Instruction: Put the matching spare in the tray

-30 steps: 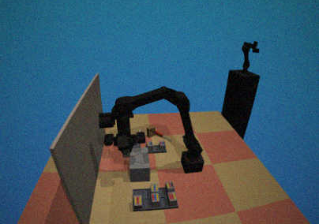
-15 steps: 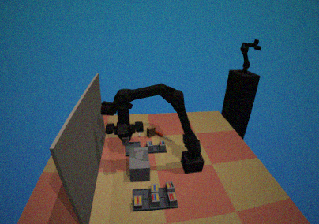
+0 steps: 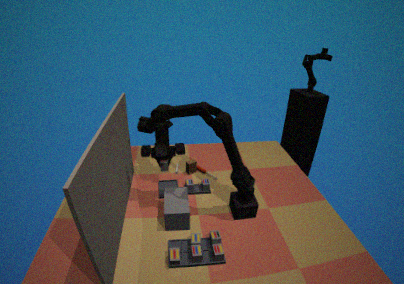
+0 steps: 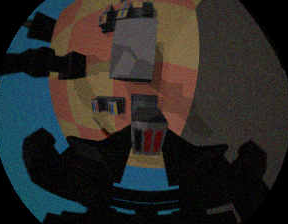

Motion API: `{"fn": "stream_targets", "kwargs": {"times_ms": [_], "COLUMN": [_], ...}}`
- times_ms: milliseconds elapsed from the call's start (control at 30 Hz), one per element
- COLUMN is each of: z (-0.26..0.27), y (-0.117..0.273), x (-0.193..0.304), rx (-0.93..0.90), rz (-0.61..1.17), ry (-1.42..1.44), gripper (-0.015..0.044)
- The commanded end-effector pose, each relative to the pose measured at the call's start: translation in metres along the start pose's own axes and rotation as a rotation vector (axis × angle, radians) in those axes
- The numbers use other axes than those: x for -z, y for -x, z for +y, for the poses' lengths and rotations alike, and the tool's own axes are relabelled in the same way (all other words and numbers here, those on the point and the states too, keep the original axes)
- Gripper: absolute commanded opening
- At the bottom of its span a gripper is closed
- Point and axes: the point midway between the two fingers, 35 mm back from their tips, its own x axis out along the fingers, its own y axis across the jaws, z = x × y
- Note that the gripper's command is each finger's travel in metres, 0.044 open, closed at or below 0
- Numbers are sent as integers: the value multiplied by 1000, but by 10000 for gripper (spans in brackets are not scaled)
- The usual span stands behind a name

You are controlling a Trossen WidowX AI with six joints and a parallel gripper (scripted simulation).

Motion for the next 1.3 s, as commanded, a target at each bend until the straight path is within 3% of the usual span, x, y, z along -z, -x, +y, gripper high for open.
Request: {"fn": "stream_targets", "kwargs": {"times_ms": [0,1267], "z": [8,10], "y": [4,-25], "x": [22,41], "rx": [13,15], "rz": [4,4], "ry": [3,4], "gripper": [0,0]}}
